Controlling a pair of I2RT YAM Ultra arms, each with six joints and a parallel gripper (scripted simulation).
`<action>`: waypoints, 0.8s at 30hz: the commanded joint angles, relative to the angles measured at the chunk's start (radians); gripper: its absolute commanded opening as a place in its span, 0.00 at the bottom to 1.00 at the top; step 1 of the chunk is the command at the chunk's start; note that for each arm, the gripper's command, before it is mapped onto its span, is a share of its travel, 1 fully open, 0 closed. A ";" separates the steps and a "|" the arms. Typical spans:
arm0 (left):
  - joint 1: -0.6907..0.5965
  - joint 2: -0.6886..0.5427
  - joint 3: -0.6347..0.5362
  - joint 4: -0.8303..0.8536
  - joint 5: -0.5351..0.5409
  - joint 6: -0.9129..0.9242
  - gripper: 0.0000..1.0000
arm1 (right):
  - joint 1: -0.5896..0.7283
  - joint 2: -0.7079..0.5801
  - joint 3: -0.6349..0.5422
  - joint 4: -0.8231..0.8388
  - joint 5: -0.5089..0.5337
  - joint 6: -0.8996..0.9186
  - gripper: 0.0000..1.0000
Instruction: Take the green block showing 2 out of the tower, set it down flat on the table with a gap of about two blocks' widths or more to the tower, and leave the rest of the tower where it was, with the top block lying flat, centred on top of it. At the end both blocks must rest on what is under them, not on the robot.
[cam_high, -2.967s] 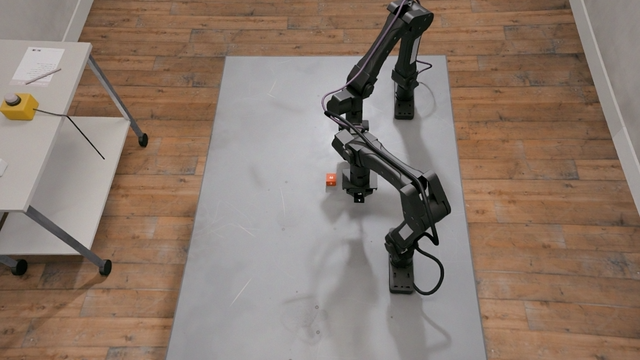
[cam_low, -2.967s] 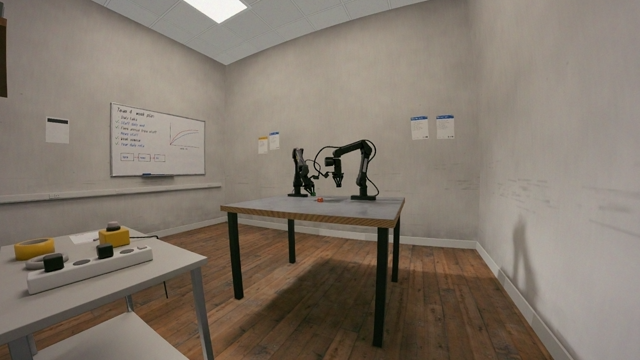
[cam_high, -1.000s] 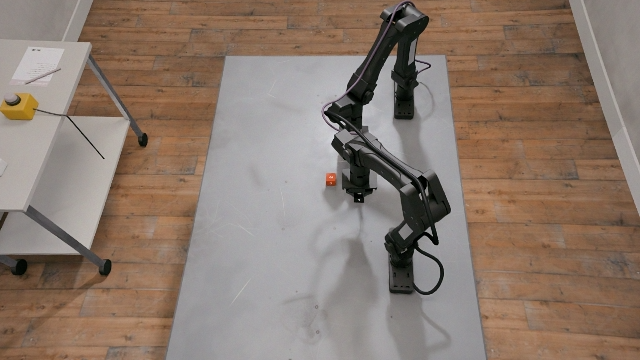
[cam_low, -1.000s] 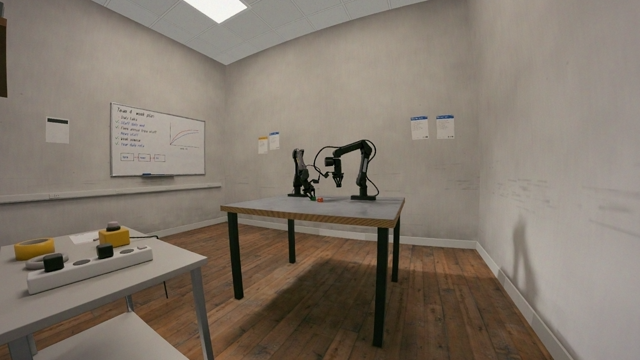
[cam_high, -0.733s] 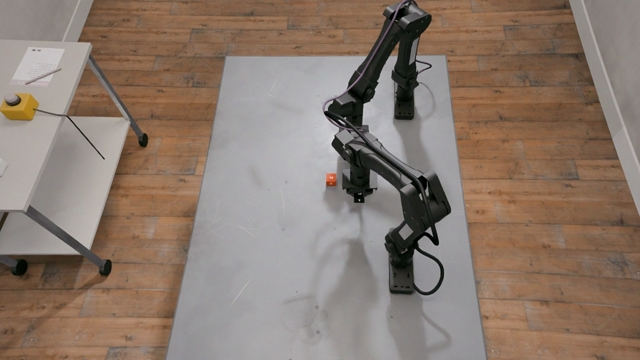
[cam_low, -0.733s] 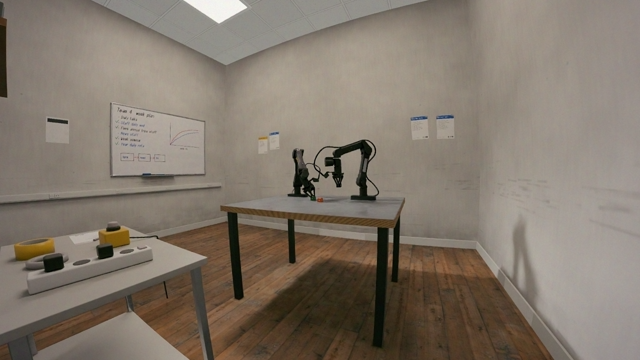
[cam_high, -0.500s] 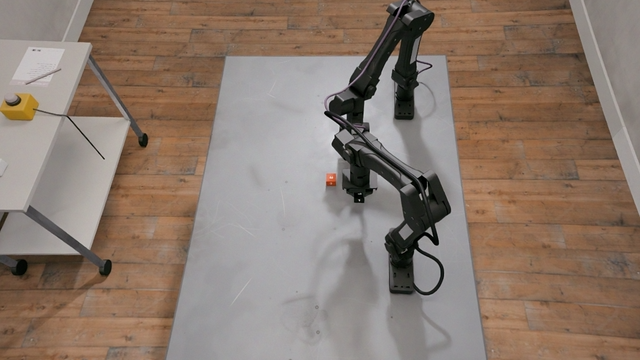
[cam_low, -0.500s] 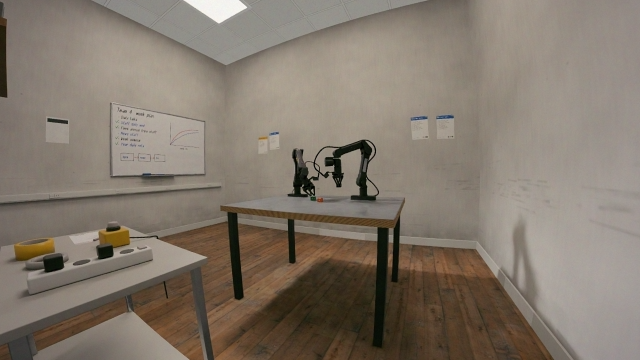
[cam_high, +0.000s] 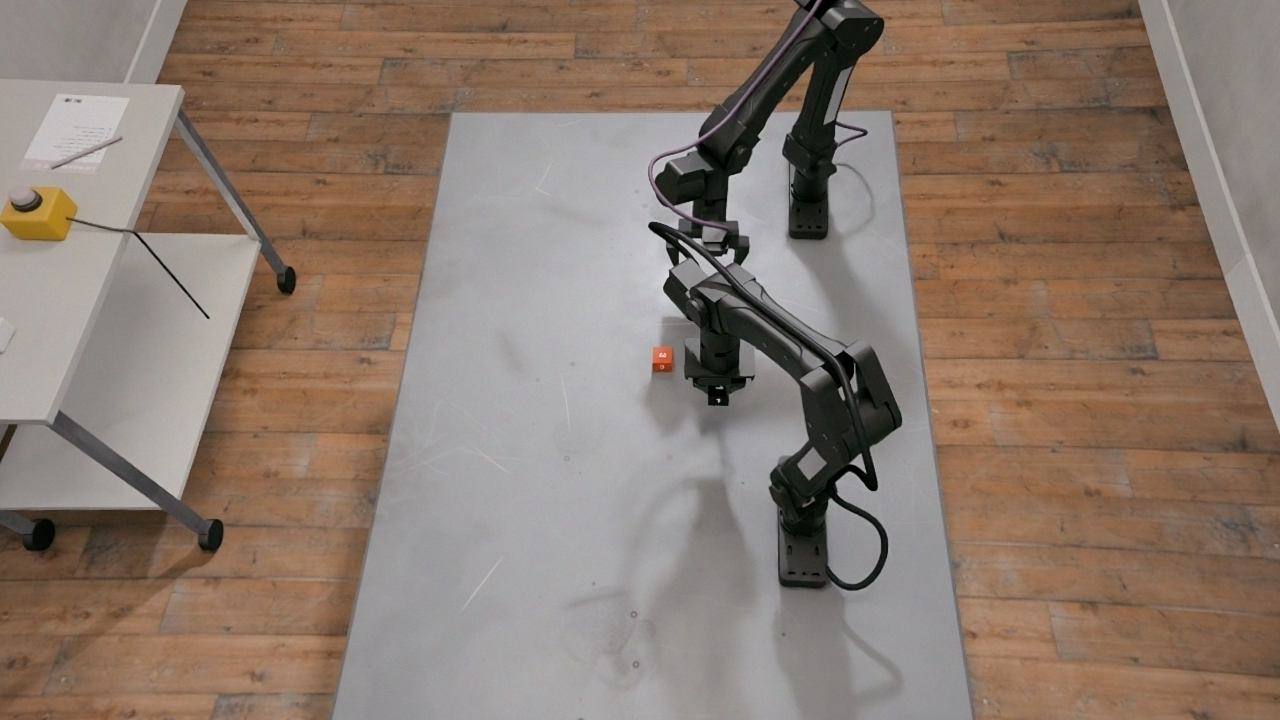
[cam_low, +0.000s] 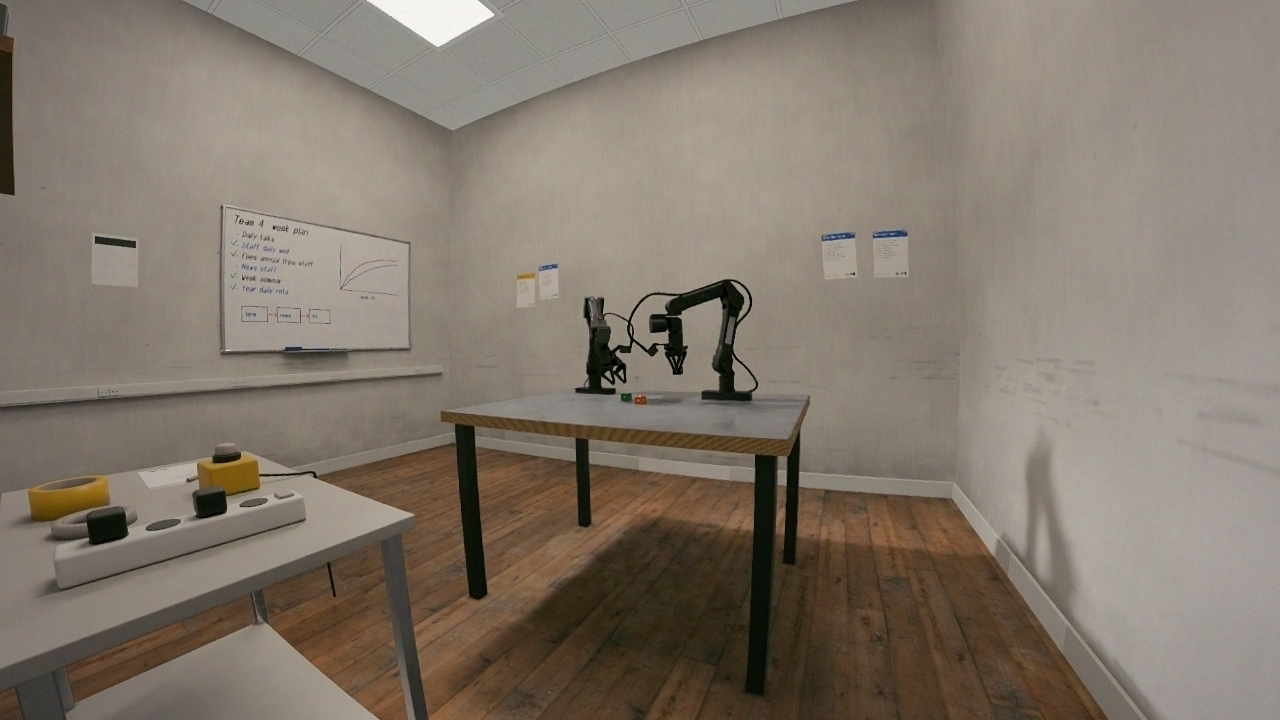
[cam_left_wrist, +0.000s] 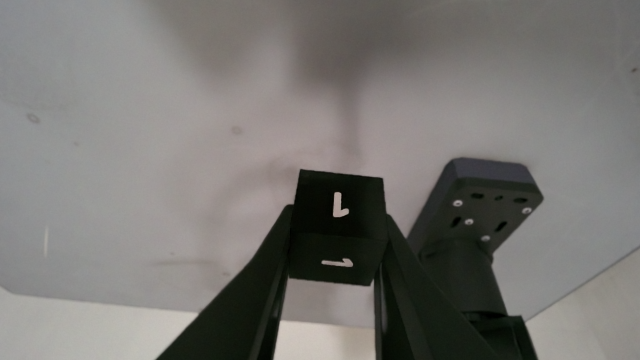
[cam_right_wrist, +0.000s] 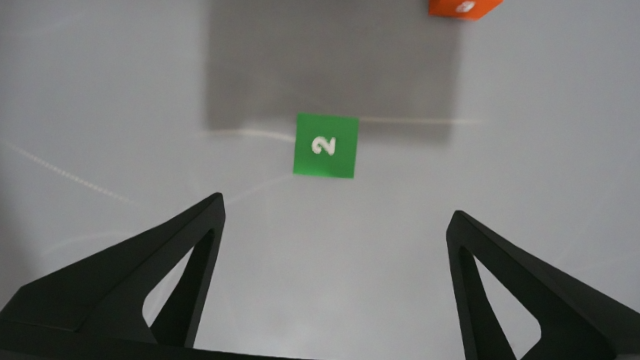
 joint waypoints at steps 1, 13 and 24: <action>0.007 -0.030 -0.003 -0.002 0.000 0.003 0.27 | -0.014 0.017 0.025 -0.046 -0.025 -0.029 1.00; 0.006 0.060 0.052 0.090 0.000 0.001 0.27 | 0.067 -0.123 -0.008 0.037 0.084 0.226 1.00; 0.002 0.425 0.315 0.161 0.000 -0.007 0.27 | 0.324 -0.576 -0.097 0.165 0.230 0.655 1.00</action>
